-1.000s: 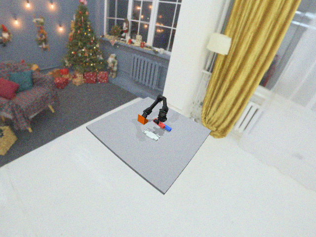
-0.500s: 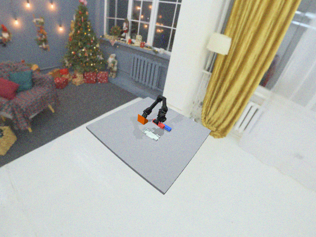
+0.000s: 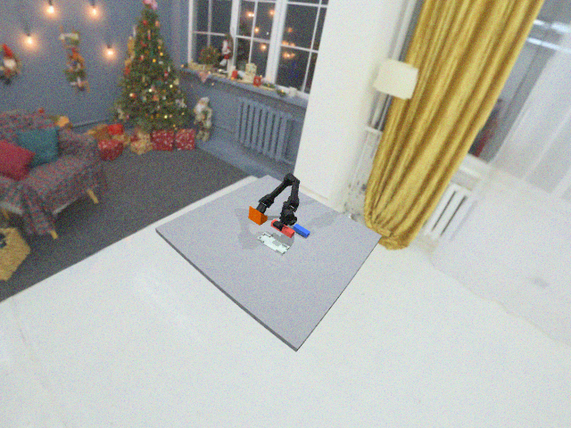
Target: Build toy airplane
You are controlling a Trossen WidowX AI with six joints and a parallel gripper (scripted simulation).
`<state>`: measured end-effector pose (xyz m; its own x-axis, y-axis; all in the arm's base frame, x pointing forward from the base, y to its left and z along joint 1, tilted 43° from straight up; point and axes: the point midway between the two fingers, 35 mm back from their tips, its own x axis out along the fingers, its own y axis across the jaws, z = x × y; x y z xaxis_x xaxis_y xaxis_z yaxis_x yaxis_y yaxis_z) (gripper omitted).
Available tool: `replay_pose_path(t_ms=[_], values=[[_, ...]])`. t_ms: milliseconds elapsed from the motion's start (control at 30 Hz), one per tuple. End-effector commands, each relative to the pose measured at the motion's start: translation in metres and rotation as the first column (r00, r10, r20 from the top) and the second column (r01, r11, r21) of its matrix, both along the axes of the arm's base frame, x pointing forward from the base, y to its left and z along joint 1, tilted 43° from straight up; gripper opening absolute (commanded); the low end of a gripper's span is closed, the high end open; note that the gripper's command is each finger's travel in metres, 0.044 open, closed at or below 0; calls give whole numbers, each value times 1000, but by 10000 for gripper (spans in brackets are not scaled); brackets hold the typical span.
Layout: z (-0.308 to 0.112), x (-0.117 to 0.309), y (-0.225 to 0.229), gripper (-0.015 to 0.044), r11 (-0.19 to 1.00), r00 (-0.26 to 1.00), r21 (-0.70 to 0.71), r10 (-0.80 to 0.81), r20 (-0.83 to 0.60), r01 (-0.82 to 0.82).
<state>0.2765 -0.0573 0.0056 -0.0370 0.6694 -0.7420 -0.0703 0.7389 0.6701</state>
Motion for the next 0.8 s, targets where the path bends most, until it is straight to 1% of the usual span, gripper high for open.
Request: replay_pose_path(t_ms=[0,700,767], values=[[-14,-1,-5,0,1000,1000,-1,19,7,-19],[-75,-7,-25,0,995,993,-1,95,76,-95],[-75,-7,-25,53,995,993,-1,95,76,-95]])
